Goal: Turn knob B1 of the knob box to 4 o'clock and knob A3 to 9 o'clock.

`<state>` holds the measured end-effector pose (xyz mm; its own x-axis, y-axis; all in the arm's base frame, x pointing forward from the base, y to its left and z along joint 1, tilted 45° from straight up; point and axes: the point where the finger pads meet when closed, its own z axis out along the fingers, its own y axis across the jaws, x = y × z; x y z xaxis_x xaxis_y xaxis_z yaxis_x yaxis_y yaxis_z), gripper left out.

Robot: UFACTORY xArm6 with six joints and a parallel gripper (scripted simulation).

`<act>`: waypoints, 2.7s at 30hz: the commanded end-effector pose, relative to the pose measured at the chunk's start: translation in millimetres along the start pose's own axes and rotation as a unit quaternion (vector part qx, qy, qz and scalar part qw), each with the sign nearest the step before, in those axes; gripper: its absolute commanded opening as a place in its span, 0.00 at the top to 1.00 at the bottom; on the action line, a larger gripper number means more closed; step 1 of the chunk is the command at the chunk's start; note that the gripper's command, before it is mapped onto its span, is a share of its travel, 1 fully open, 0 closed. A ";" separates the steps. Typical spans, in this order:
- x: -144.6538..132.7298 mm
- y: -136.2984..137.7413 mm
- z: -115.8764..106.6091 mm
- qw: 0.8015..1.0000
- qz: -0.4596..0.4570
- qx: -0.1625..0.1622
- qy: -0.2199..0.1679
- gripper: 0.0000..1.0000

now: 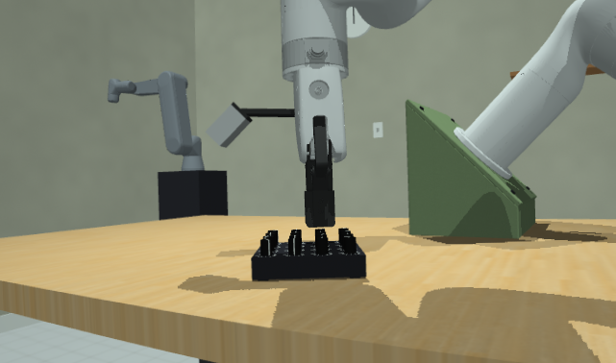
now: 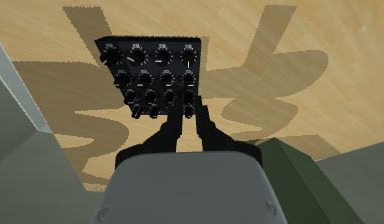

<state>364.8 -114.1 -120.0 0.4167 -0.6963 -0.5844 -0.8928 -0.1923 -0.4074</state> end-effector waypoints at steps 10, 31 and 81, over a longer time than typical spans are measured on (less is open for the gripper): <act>1.1 -0.8 0.5 1.000 0.000 0.001 0.002 0.81; 1.1 -0.8 10.7 1.000 0.000 0.001 0.002 0.81; 1.1 -0.8 10.7 1.000 0.000 0.001 0.002 0.92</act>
<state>366.9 -105.9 -128.4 0.4167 -0.6964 -0.5842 -0.8927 -0.1924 -0.4075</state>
